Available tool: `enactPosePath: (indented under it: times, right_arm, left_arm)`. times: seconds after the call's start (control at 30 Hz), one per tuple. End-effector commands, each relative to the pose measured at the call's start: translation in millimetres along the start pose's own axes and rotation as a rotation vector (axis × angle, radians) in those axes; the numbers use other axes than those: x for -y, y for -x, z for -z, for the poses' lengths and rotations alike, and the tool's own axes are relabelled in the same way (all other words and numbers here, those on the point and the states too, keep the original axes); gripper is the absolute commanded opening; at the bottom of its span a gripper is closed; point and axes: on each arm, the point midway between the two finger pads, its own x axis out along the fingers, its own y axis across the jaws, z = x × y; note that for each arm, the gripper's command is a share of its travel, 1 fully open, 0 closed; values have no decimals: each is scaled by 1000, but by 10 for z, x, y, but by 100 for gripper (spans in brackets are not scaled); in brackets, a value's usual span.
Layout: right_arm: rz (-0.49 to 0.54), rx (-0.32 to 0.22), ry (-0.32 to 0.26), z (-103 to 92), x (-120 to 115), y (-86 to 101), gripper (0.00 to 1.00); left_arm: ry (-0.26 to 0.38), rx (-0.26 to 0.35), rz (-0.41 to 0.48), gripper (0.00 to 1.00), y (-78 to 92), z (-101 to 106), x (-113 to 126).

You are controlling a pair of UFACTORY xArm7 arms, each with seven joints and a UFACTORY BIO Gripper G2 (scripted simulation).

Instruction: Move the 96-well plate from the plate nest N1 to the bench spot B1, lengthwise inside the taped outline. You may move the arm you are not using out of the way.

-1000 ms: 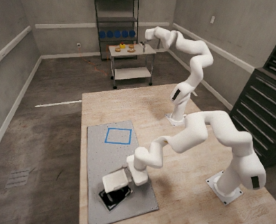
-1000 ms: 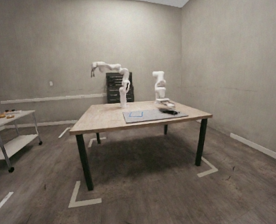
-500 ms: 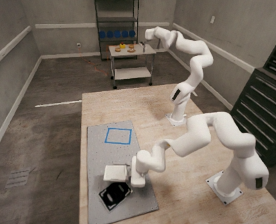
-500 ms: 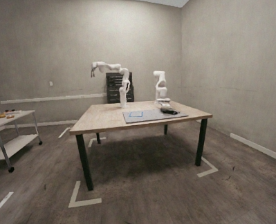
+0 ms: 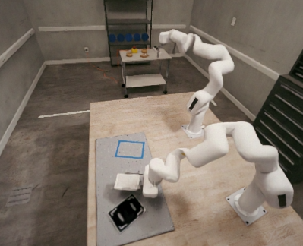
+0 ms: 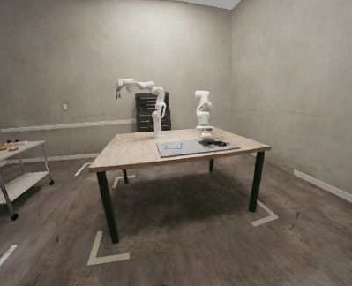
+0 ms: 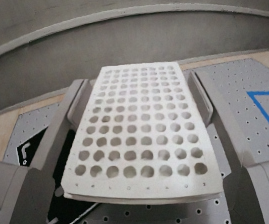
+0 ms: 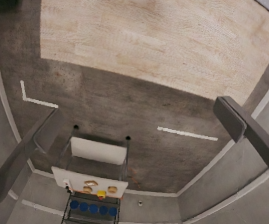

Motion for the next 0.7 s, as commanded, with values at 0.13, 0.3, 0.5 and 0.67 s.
enactPosePath:
  times: [0.13,0.3,0.5,0.67]
  right_arm:
    - [0,-4,0,0,0,18,100]
    - [0,-4,0,0,0,18,100]
    - [0,-4,0,0,0,18,100]
    - [0,-4,0,0,0,18,100]
  left_arm:
    - [0,5,0,0,-42,-20,257]
    - [0,5,0,0,-60,-15,423]
    - [0,5,0,0,-74,-12,556]
    - [1,5,0,0,-92,-7,722]
